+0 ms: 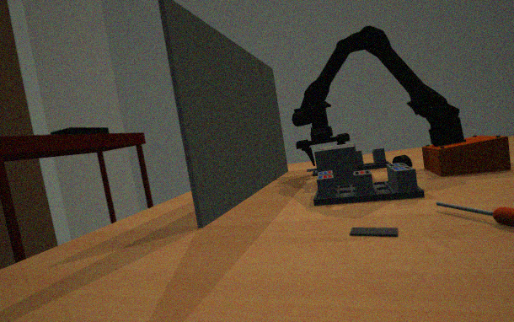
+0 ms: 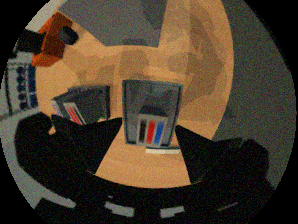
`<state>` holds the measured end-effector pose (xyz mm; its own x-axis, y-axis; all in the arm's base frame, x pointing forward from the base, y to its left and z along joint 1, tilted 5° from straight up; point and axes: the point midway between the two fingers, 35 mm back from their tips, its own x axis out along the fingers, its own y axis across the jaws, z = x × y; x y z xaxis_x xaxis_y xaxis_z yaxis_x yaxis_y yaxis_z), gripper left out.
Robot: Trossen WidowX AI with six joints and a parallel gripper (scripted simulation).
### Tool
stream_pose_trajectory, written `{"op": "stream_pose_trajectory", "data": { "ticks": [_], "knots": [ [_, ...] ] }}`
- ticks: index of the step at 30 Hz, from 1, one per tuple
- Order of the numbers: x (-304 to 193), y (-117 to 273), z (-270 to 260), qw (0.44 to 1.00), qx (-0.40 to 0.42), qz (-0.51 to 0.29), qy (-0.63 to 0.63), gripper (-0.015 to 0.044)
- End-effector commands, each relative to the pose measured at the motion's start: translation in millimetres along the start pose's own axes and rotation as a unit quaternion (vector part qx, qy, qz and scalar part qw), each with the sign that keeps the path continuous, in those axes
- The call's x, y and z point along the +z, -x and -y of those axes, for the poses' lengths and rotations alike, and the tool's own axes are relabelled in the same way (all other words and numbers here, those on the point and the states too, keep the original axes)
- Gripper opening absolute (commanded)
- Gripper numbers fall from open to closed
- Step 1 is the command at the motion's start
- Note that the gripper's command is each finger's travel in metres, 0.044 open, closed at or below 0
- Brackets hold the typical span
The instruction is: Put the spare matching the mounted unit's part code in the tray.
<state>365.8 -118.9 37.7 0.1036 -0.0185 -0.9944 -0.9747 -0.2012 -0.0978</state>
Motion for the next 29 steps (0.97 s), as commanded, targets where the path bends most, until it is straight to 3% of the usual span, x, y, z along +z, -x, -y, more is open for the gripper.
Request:
{"op": "stream_pose_trajectory", "data": {
  "ticks": [1, 4, 6, 29],
  "knots": [
    [-2.4, 39.7, 4.2, 1.0, -0.005, -0.002, -0.001, 0.044],
    [-0.5, 91.2, 1.3, 1.0, -0.005, -0.001, -0.001, 0.044],
    [0.6, 103.0, -0.5, 1.0, -0.005, 0.0, -0.002, 0.044],
    [-1.8, 104.9, 2.8, 1.0, -0.015, -0.009, -0.002, 0.044]
  ]
}}
